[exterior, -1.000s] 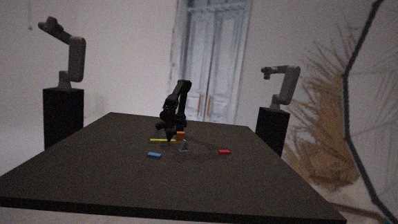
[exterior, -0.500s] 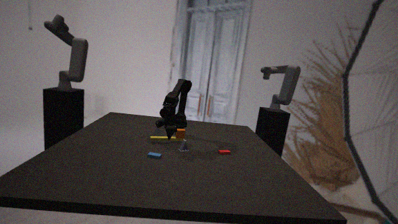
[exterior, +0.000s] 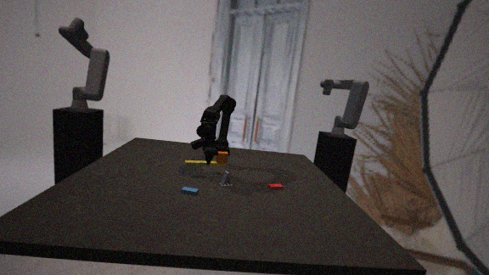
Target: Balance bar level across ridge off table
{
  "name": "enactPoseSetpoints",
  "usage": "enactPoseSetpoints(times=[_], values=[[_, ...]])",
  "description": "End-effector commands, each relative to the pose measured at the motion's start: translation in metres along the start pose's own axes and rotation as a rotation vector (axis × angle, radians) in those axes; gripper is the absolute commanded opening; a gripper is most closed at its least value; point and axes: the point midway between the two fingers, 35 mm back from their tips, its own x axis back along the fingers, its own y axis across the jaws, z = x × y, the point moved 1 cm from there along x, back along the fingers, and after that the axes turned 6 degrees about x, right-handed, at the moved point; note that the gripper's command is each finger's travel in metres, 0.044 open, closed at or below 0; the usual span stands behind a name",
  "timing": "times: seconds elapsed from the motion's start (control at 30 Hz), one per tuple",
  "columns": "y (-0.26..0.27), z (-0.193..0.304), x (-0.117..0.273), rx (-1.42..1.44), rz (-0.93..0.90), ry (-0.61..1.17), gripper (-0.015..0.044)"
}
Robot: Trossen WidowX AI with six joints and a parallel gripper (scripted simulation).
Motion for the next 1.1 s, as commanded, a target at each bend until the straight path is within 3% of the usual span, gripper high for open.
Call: enactPoseSetpoints(times=[0.0,0.63,1.07], values=[[0.001,-0.001,0.013,-0.002,-0.014,-0.013,0.0],[-0.005,0.004,0.057,-0.002,-0.01,-0.012,0.0],[0.038,0.005,0.064,0.079,-0.013,-0.012,0.0]])
